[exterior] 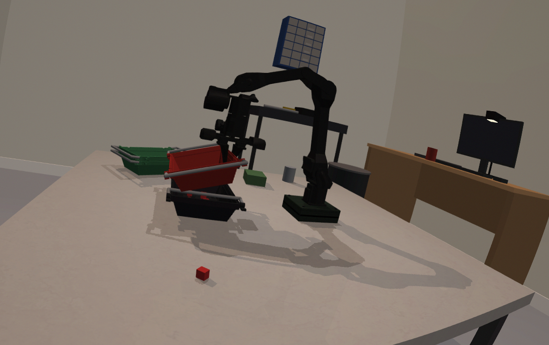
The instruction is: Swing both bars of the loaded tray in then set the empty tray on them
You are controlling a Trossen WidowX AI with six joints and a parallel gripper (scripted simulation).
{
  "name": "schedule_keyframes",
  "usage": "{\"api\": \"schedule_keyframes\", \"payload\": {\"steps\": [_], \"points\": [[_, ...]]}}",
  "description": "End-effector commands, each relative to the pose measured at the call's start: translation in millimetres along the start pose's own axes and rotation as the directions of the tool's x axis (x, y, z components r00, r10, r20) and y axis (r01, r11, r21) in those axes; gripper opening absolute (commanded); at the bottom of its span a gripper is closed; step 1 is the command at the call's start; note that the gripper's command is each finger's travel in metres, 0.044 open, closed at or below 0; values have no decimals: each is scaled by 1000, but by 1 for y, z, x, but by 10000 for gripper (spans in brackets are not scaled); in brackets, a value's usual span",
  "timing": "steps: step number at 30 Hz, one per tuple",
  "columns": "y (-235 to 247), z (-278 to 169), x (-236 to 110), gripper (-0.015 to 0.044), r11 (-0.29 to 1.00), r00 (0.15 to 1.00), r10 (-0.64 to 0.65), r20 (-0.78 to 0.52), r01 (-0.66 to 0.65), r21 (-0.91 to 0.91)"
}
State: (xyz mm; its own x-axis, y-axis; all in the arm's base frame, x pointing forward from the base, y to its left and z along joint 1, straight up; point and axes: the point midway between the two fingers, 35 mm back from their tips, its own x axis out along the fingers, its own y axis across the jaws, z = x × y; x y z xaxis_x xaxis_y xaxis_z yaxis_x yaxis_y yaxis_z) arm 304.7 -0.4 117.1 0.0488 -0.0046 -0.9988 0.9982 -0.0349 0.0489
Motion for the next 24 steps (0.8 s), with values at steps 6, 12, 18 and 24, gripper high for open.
{"api": "schedule_keyframes", "payload": {"steps": [6, 12, 18, 24], "points": [[-4, 0, 4, 0, 1000, 1000, -21, 0, 21, 5], [-4, 0, 4, 0, 1000, 1000, -21, 0, 21, 5], [-4, 0, 4, 0, 1000, 1000, -21, 0, 21, 5], [-5, 0, 6, 0, 1000, 1000, -21, 0, 21, 5]]}}
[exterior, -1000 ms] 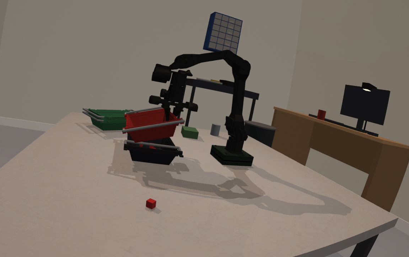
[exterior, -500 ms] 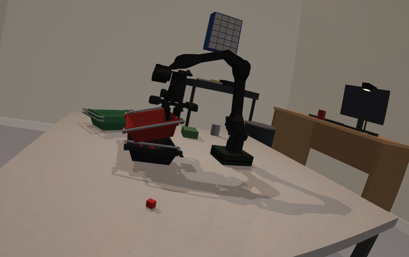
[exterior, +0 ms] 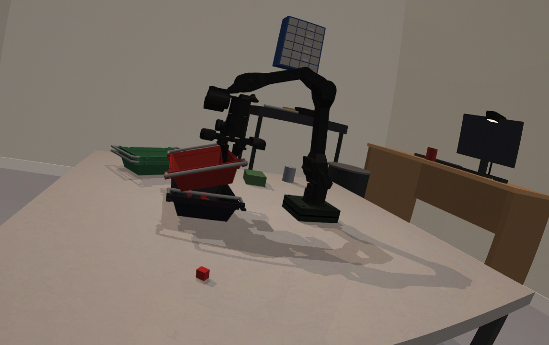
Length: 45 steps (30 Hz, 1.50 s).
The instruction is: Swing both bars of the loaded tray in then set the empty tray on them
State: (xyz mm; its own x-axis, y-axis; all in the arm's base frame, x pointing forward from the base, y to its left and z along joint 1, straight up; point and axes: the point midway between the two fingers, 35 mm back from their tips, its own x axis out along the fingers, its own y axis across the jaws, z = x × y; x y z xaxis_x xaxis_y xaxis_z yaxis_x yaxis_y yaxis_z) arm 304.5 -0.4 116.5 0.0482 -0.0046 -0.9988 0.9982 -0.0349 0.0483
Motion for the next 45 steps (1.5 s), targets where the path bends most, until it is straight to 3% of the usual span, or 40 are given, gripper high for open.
{"api": "schedule_keyframes", "payload": {"steps": [1, 45], "points": [[-5, 0, 7, 0, 1000, 1000, -21, 0, 21, 5], [-8, 0, 12, 0, 1000, 1000, -21, 0, 21, 5]]}}
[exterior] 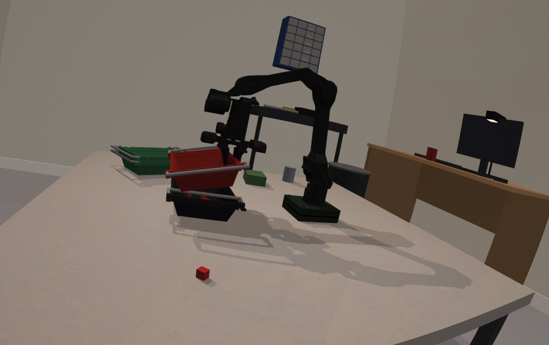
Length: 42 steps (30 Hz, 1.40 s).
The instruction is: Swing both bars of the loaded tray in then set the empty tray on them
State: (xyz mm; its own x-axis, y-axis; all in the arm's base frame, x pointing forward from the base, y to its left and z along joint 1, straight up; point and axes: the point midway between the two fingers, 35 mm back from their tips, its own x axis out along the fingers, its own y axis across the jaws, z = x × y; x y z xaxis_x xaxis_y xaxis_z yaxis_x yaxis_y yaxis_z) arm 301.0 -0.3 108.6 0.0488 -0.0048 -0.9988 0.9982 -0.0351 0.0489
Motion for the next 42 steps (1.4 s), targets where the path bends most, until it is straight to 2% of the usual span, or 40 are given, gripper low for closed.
{"api": "schedule_keyframes", "payload": {"steps": [1, 20, 42], "points": [[-4, 0, 4, 0, 1000, 1000, -22, 0, 22, 5], [0, 0, 0, 0, 1000, 1000, -1, 0, 1, 0], [-7, 0, 13, 0, 1000, 1000, -22, 0, 22, 5]]}}
